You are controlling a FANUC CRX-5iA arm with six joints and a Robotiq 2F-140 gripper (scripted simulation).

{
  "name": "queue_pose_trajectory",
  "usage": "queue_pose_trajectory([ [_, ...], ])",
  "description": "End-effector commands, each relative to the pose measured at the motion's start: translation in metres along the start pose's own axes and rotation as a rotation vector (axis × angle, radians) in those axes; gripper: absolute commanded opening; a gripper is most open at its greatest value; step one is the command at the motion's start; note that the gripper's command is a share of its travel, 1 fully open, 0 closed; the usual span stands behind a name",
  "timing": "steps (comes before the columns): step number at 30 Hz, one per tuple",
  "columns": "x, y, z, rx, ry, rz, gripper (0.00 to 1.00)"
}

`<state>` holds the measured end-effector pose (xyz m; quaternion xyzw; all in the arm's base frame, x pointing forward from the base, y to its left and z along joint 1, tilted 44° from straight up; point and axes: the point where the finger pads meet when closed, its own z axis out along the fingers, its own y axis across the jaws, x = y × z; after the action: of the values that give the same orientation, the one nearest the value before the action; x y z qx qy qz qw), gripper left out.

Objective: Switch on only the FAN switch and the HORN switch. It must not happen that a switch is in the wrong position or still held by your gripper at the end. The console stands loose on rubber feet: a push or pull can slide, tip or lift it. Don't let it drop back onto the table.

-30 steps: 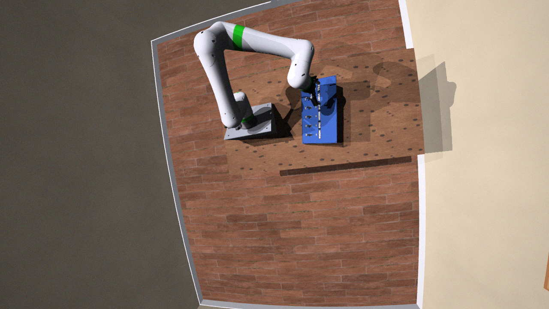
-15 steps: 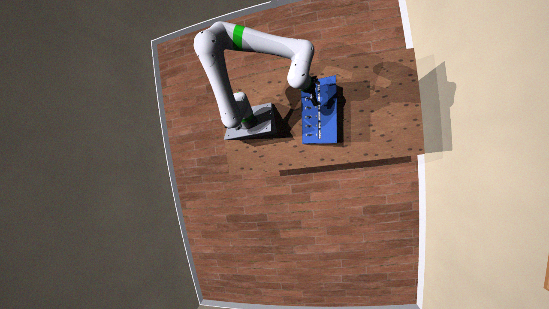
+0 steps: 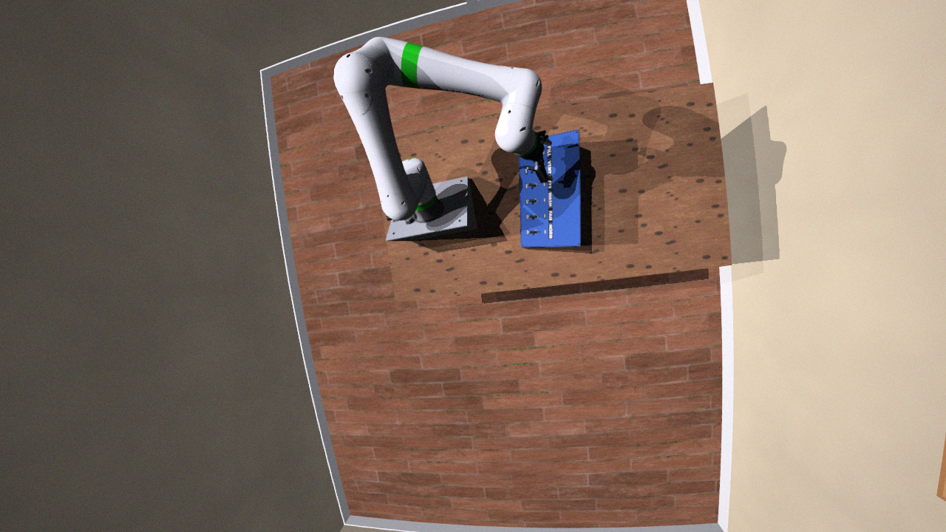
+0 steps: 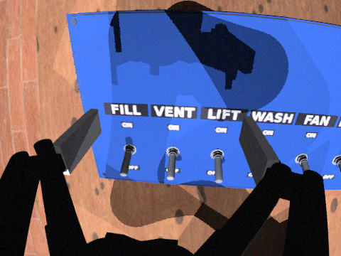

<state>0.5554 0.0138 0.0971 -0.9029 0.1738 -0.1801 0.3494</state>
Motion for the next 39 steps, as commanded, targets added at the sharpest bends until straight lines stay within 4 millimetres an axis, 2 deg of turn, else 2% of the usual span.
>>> queue_pose_trajectory([
  [1, 0.0, 0.001, 0.0, 0.0, 0.0, 0.0, 1.0],
  [7, 0.0, 0.011, 0.0, 0.0, 0.0, 0.0, 1.0],
  [15, 0.0, 0.039, 0.0, 0.0, 0.0, 0.0, 1.0],
  [17, 0.0, 0.039, 0.0, 0.0, 0.0, 0.0, 1.0],
  [26, 0.0, 0.066, 0.0, 0.0, 0.0, 0.0, 1.0],
  [39, 0.0, 0.071, 0.0, 0.0, 0.0, 0.0, 1.0],
])
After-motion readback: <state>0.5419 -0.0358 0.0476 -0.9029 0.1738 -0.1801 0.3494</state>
